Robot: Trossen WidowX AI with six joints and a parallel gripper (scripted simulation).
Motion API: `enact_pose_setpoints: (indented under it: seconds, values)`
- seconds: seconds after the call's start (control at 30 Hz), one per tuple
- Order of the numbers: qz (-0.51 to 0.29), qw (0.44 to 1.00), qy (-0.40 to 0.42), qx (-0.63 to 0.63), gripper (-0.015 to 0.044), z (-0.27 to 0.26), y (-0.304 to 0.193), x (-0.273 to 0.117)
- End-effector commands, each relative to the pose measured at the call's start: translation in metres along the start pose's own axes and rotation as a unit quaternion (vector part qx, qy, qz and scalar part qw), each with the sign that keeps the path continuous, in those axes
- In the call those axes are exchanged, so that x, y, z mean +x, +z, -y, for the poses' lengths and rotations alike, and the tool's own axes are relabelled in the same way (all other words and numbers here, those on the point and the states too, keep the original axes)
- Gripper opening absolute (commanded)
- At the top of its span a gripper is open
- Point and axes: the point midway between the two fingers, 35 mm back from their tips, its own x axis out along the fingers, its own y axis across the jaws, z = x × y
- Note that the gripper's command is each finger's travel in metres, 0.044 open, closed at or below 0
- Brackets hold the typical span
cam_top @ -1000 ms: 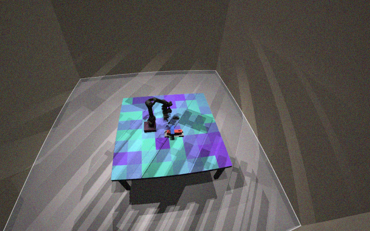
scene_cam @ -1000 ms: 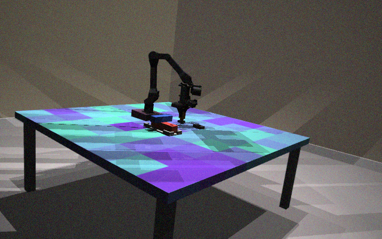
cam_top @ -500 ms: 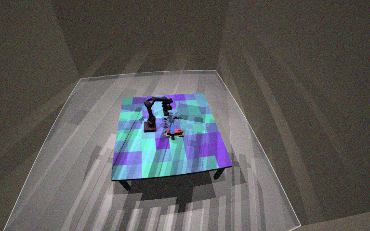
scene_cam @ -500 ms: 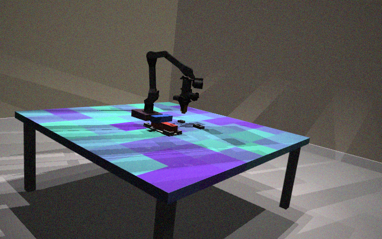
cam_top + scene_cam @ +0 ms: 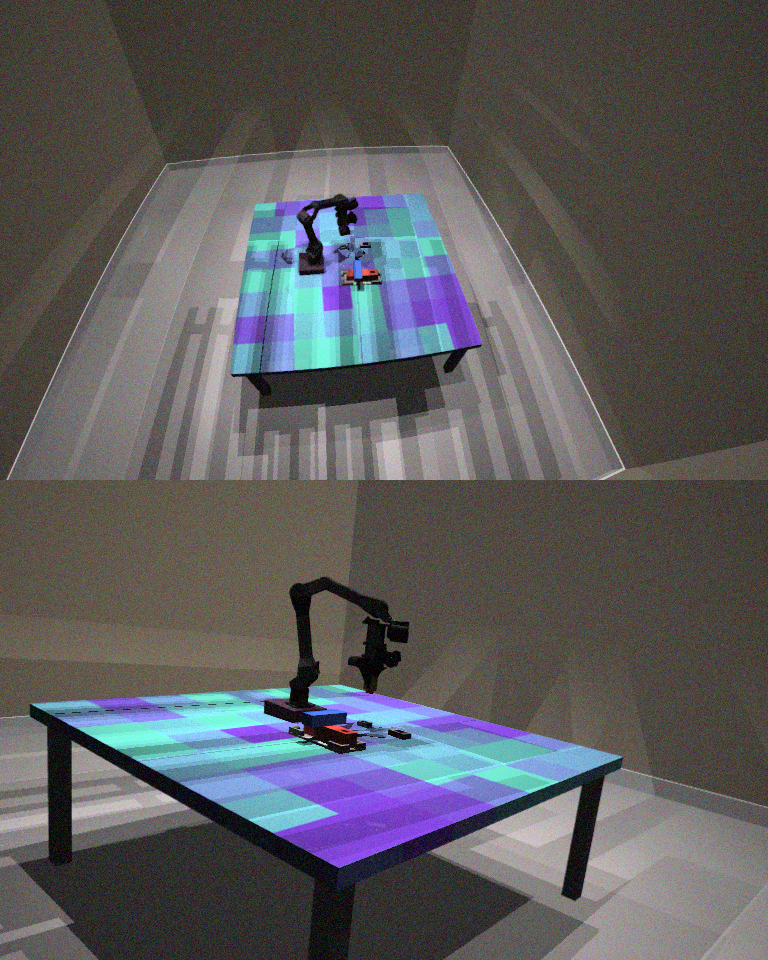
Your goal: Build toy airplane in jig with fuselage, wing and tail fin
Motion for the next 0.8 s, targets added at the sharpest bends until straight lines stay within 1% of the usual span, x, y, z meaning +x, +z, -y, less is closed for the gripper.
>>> enact_pose_setpoints:
  seconds: [0.0,0.17,0.77]
  values:
    - [0.003,1.0,0.001,0.003,0.0,0.001,-0.002,-0.013]
    - [0.004,1.0,0.001,0.004,0.0,0.002,-0.004,-0.024]
    - [0.017,1.0,0.008,0.018,0.0,0.021,0.028,-0.02]
